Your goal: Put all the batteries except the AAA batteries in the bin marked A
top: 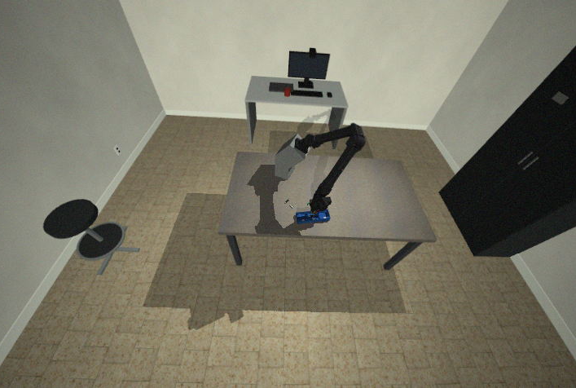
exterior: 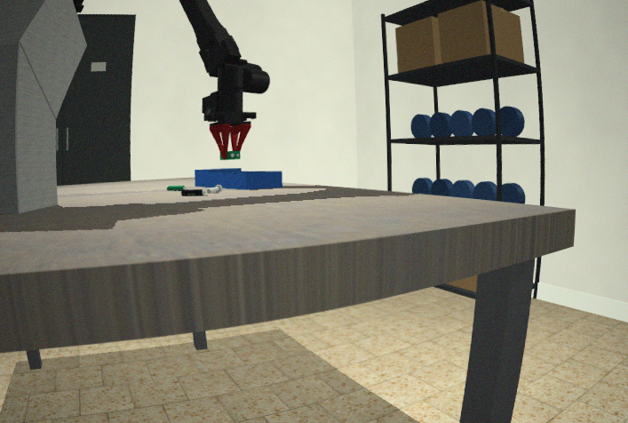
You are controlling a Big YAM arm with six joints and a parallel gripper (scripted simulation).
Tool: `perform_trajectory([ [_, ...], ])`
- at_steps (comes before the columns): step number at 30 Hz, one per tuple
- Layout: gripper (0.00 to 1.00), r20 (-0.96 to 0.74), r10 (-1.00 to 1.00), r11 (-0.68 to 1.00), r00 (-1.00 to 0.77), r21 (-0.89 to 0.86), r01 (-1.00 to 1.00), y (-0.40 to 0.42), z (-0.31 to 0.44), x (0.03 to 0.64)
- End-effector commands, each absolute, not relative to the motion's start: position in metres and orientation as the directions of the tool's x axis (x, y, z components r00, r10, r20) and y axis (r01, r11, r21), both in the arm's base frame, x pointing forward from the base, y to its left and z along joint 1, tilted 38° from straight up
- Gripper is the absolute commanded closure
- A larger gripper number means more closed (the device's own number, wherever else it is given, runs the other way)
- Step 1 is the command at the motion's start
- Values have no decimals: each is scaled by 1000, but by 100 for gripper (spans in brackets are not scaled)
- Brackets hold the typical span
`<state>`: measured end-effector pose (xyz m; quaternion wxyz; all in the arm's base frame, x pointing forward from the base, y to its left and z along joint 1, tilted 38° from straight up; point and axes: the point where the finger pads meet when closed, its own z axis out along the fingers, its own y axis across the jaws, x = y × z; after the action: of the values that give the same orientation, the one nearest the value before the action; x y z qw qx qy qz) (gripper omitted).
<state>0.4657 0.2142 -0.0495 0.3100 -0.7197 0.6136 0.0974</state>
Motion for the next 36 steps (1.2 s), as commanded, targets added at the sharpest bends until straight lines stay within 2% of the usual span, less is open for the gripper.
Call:
perform_trajectory([
  [1, 78, -522, -820, -63, 236, -328, -943, 216, -46, 466],
  [36, 78, -522, -823, -42, 222, -333, -942, 227, -67, 484],
])
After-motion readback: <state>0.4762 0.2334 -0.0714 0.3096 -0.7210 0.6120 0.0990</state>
